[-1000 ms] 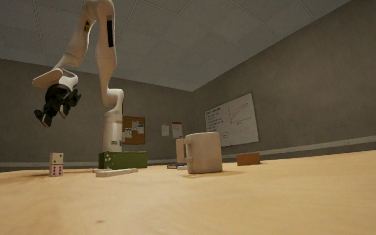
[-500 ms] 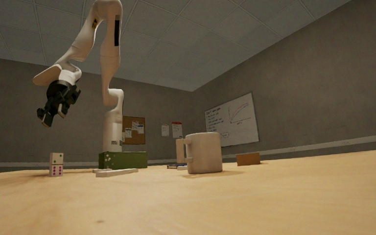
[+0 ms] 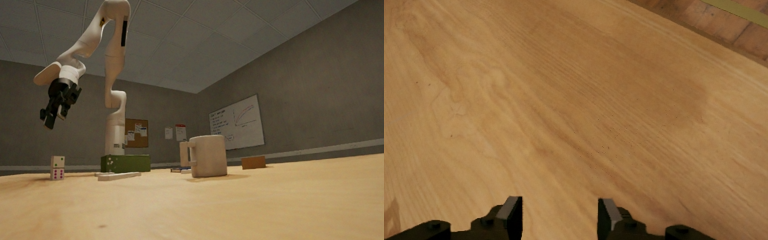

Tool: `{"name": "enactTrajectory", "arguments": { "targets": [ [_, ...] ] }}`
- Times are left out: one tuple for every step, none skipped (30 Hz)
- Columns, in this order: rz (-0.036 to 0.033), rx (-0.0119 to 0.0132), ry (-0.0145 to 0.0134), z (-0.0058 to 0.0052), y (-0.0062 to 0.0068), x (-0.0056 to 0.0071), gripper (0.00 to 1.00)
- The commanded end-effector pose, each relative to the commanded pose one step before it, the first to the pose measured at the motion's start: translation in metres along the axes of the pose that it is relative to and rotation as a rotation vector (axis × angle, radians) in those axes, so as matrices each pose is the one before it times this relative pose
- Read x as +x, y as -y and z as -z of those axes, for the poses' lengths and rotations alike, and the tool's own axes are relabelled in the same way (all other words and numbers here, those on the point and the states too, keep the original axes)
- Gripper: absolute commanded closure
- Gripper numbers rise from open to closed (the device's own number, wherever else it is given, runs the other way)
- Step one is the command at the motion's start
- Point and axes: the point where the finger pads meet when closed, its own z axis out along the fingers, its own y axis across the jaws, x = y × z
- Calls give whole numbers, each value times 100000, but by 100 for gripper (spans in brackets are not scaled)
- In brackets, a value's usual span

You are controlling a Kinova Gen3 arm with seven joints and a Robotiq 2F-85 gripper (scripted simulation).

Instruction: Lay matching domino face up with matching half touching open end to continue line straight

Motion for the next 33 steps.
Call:
{"name": "enactTrajectory", "arguments": {
  "targets": [
    [-3323, -2368, 1822, -7, 50, 14, 51],
    [-753, -474, 424, -18, 1, -32, 51],
    [-748, -486, 402, -16, -1, -27, 51],
    [0, 0, 0, 0, 0, 0, 51],
    [0, 0, 0, 0, 0, 0, 51],
    [-743, -498, 381, -14, -2, -22, 51],
    [-739, -509, 359, -12, -4, -17, 51],
    [-734, -519, 336, -10, -5, -11, 51],
    [-730, -529, 314, -8, -6, -6, 51],
    [-725, -538, 290, -6, -8, 0, 51],
    [-721, -546, 267, -4, -8, 5, 51],
    [-716, -553, 243, -2, -9, 11, 51],
    [-712, -560, 219, 0, -10, 16, 51],
    [-708, -566, 195, 2, -10, 22, 51],
    [-704, -571, 170, 4, -10, 28, 51],
    [-700, -576, 145, 6, -10, 34, 51],
    [-611, -374, 345, -10, 11, -22, 51],
    [-590, -343, 373, -12, 13, -30, 51],
    [-586, -352, 358, -10, 12, -26, 51],
    [-582, -361, 342, -9, 10, -22, 51],
    [0, 0, 0, 0, 0, 0, 51],
    [0, 0, 0, 0, 0, 0, 51],
    [-578, -370, 326, -8, 8, -18, 51],
    [-575, -378, 309, -7, 7, -14, 51],
    [-571, -386, 293, -5, 5, -10, 51],
    [-567, -393, 276, -4, 4, -6, 51],
    [-564, -399, 259, -3, 3, -2, 51],
    [-560, -405, 243, -2, 2, 2, 51],
    [-557, -411, 225, 0, 1, 6, 51],
    [-553, -416, 208, 1, 0, 10, 51],
    [-550, -420, 191, 2, 0, 14, 51],
    [-546, -424, 174, 3, -1, 18, 51],
    [-543, -427, 157, 4, -1, 22, 51]
  ]
}}
